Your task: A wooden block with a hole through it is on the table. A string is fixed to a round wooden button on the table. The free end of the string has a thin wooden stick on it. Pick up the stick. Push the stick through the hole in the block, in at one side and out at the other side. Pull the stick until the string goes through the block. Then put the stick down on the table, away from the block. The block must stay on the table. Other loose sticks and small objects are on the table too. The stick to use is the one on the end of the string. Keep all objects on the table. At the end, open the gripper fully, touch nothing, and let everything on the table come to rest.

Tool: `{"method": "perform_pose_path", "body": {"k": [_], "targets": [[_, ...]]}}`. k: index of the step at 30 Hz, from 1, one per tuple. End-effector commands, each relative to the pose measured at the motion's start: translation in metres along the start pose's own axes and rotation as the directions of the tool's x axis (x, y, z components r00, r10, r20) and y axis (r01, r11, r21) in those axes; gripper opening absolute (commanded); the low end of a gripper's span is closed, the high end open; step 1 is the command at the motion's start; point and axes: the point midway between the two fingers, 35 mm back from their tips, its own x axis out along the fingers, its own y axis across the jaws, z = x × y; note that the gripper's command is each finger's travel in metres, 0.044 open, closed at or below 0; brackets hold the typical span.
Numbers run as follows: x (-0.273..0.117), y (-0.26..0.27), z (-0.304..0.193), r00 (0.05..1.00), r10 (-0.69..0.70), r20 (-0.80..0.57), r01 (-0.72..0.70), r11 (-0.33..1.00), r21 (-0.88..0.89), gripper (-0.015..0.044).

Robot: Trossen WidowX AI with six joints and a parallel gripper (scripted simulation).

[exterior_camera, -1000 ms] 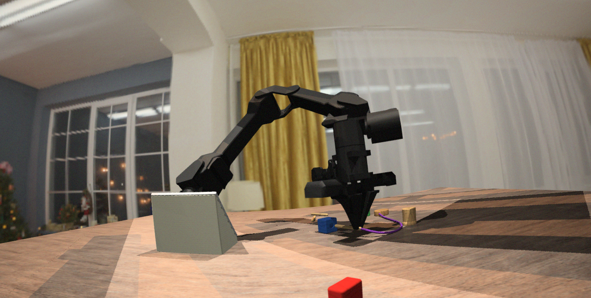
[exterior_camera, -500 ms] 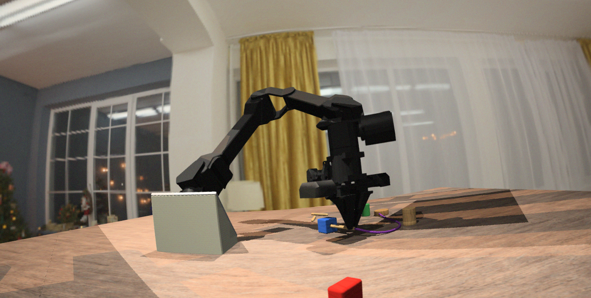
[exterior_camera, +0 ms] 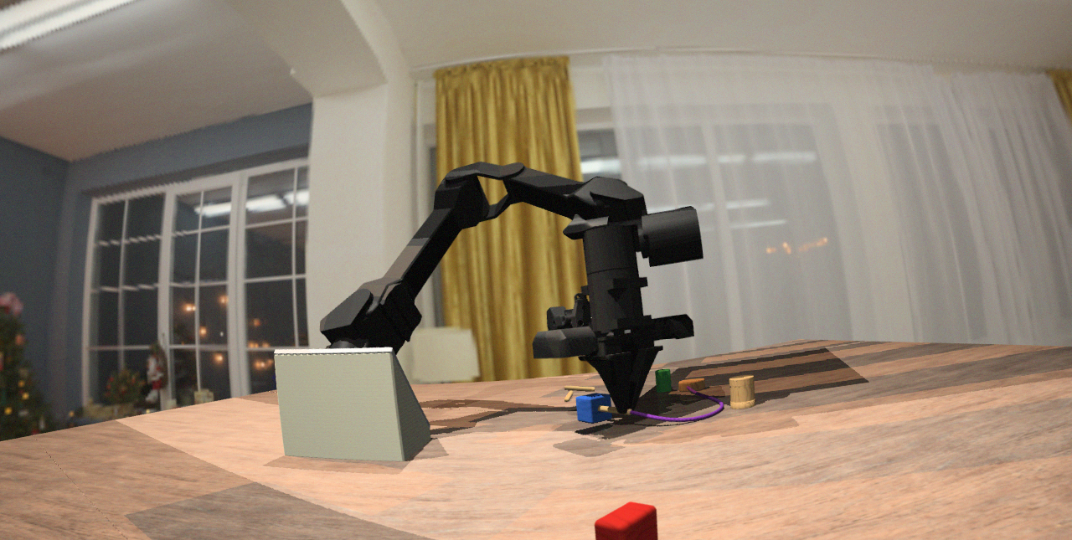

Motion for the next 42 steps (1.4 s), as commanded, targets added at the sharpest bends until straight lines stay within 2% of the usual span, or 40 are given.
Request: {"method": "perform_pose_path", "body": {"k": [1,20,24,27,29,34,40,42], "targets": [[0.000,0.000,0.006,1.000,-0.004,0.002,0.004,1.000,0.006,0.0000],[0.000,0.000,0.032,1.000,-0.004,0.002,0.004,1.000,0.007,0.0000],[0.000,0.000,0.029,1.000,0.000,0.000,0.000,1.000,0.000,0.0105],[0.000,0.000,0.029,1.000,0.000,0.000,0.000,1.000,0.000,0.0120],[-0.010,-0.001,0.027,1.000,0.001,-0.002,-0.001,1.000,0.000,0.0120],[-0.078,0.000,0.027,1.000,0.003,-0.002,-0.003,1.000,0.002,0.0120],[-0.076,0.000,0.025,1.000,-0.009,-0.008,0.009,1.000,0.027,0.0120],[-0.076,0.000,0.027,1.000,-0.009,-0.007,0.010,0.989,0.151,0.0120]]}}
